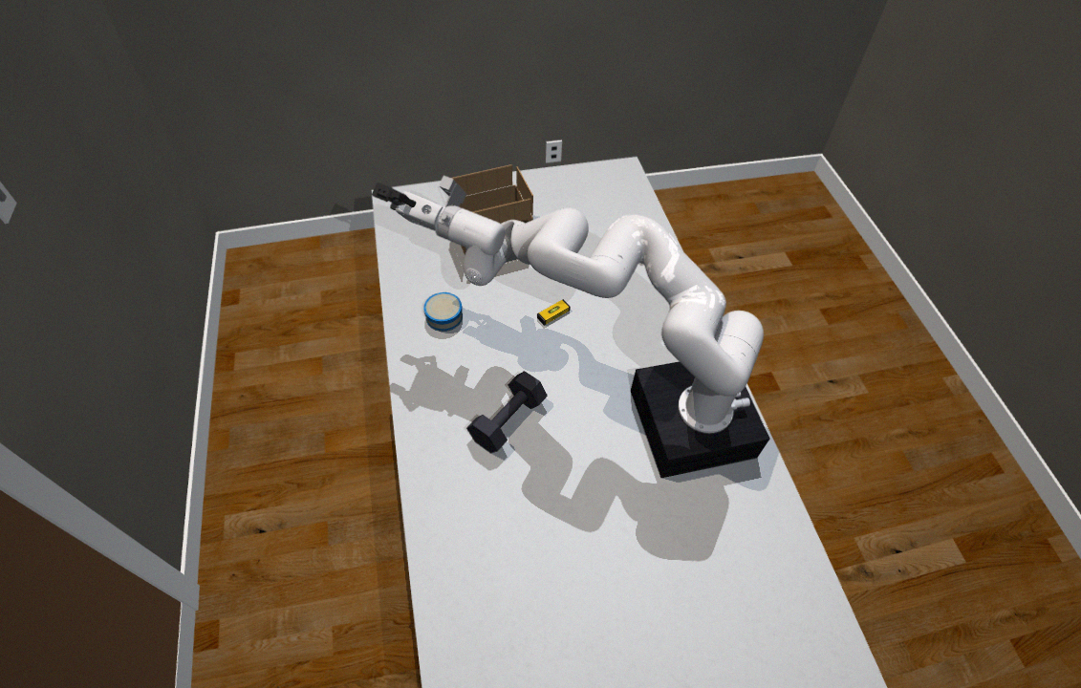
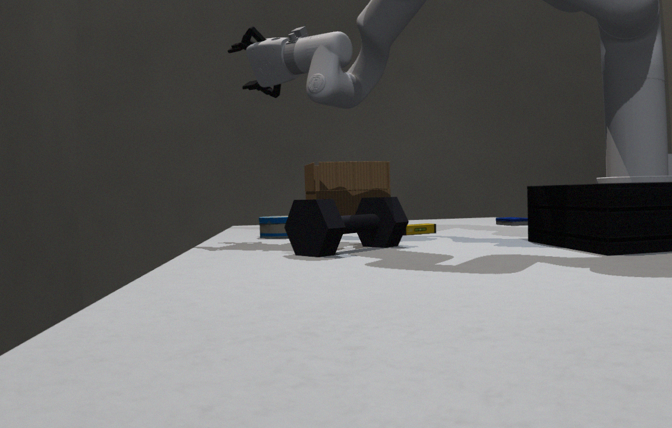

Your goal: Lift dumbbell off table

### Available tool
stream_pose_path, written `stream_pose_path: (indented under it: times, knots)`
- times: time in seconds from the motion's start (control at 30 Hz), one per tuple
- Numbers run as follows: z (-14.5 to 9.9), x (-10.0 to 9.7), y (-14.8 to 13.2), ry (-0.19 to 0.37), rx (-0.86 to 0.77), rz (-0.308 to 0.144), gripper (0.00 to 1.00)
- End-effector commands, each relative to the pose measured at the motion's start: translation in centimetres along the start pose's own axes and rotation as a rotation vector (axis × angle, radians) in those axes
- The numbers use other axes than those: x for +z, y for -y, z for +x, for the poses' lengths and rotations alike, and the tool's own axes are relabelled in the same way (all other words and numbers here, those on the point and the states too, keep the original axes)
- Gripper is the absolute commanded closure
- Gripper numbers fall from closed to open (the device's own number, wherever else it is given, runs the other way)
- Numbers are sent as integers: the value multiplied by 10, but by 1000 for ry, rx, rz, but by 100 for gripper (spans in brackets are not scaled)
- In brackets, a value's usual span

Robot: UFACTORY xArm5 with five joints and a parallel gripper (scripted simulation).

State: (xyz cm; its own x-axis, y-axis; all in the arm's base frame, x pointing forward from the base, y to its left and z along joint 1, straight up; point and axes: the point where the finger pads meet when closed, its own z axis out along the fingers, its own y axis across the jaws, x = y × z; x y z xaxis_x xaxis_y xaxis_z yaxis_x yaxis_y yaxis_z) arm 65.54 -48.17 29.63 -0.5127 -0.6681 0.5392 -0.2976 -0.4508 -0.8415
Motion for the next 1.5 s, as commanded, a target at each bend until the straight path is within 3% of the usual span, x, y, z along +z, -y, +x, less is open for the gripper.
stream_pose_path:
  times: [0.0, 0.57, 0.67, 0.73, 0.8, 1.03, 1.1, 1.13, 1.23, 1.47]
  knots:
    - [2, 0, 2, -3, 0, 4, 0]
    - [1, 0, 2, -2, 0, 4, 0]
    - [-5, 0, 2, 17, 19, -14, 0]
    - [-20, -1, 0, 55, 57, -52, 0]
    - [-44, -5, -3, 116, 120, -119, 0]
    - [-91, -20, -11, 224, 235, -264, 0]
    - [-91, -20, -11, 224, 235, -264, 0]
    - [-111, -30, -15, 265, 281, -330, 0]
    - [-127, -40, -18, 296, 317, -387, 0]
    - [-172, -77, -29, 372, 415, -565, 0]
